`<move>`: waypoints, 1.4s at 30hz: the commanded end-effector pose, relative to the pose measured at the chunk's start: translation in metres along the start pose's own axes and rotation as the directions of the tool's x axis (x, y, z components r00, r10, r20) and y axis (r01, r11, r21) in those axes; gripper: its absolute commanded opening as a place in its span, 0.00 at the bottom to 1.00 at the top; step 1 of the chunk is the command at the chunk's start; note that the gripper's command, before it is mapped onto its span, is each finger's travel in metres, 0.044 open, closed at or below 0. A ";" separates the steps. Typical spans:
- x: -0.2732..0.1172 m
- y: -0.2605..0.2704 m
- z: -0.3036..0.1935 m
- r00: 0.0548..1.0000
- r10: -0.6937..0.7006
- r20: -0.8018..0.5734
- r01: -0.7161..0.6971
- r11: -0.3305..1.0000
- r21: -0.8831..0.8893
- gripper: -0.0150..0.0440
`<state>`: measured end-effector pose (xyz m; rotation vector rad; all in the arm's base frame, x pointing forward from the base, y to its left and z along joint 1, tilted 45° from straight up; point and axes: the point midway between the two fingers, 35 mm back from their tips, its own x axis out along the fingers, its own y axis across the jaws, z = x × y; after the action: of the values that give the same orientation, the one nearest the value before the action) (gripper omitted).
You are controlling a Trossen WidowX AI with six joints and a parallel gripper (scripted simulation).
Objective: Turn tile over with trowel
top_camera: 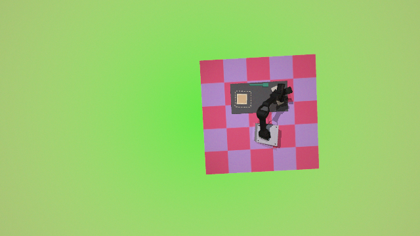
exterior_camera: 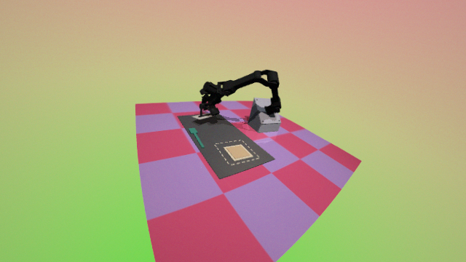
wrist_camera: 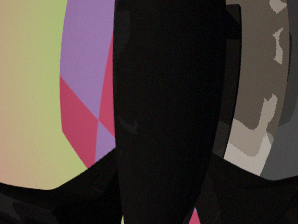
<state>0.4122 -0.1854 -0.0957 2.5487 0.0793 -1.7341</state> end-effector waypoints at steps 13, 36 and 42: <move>0.033 0.025 0.027 0.955 0.060 0.290 -0.128 0.966 0.225 0.25; 0.053 0.019 0.037 0.923 0.074 0.377 -0.187 0.943 0.274 0.25; 0.060 0.012 0.038 0.923 0.073 0.377 -0.187 0.943 0.274 0.25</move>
<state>0.3996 -0.2016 -0.1616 2.2962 -0.3805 -2.2826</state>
